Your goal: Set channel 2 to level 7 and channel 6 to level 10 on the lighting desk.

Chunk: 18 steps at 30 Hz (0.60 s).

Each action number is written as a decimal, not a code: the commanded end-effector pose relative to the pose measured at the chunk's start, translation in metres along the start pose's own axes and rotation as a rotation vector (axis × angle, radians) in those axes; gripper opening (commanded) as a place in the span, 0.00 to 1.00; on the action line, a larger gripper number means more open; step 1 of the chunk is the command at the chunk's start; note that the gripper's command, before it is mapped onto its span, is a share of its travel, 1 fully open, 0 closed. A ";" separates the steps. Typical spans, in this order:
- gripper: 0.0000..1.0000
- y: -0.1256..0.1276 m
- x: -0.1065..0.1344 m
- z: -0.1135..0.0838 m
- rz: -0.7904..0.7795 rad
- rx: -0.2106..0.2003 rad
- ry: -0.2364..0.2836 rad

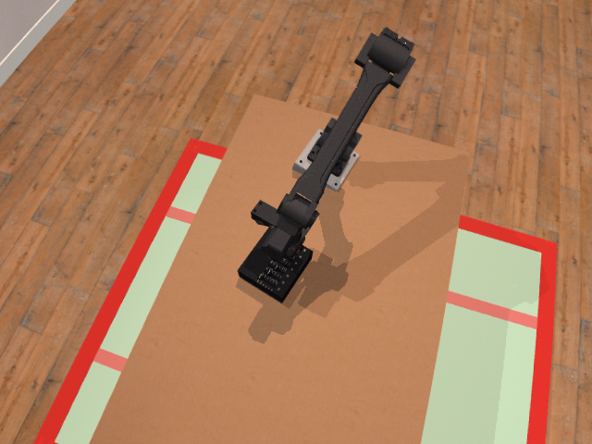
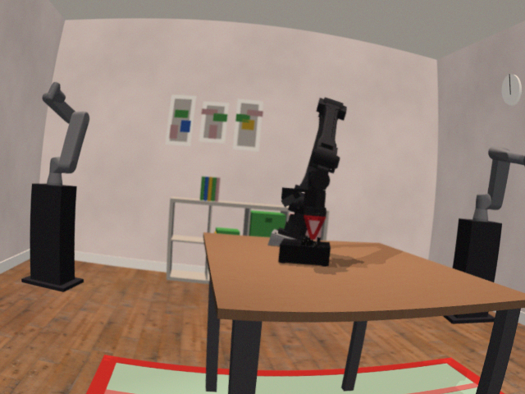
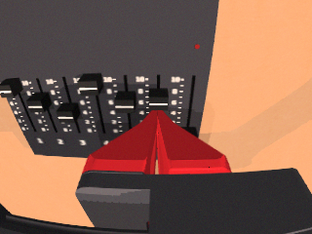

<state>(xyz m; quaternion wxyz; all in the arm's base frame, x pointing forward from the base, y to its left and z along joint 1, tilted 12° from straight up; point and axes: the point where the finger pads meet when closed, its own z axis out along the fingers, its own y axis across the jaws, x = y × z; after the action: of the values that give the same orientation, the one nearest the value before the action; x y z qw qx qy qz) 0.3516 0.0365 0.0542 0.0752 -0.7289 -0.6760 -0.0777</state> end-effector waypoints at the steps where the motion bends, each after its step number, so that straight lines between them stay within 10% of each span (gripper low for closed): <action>1: 0.00 0.007 -0.008 -0.001 0.003 -0.015 -0.006; 18: 0.00 0.008 -0.012 -0.002 0.005 -0.019 -0.006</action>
<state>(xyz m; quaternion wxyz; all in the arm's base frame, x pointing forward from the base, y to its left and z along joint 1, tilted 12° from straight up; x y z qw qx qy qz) 0.3512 0.0319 0.0532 0.0753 -0.7288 -0.6761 -0.0777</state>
